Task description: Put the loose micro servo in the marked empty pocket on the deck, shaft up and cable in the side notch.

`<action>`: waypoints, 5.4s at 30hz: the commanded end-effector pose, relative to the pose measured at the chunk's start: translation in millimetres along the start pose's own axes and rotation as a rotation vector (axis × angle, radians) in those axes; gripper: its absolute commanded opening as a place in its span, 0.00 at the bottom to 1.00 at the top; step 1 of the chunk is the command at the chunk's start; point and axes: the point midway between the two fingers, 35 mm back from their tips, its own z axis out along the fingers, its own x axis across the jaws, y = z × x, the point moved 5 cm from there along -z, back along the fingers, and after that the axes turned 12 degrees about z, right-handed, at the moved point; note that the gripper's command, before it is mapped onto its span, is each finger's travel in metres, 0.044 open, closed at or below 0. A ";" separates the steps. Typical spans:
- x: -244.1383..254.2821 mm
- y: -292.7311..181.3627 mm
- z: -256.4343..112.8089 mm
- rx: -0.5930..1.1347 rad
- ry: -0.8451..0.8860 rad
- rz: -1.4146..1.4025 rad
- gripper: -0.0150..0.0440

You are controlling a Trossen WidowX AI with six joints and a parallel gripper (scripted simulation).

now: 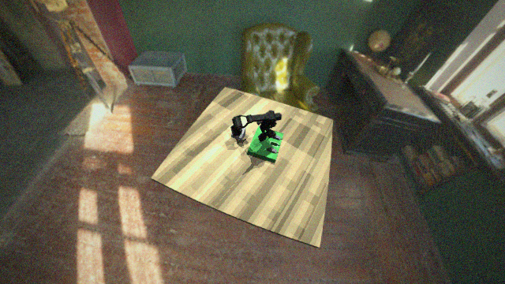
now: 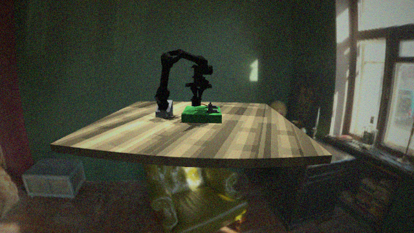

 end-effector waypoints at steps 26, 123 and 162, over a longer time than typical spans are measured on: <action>0.7 0.7 -0.6 -0.002 0.005 0.887 0.25; -70.8 85.9 46.4 -0.008 0.001 0.893 0.25; -70.7 86.4 59.9 -0.008 0.001 0.893 0.57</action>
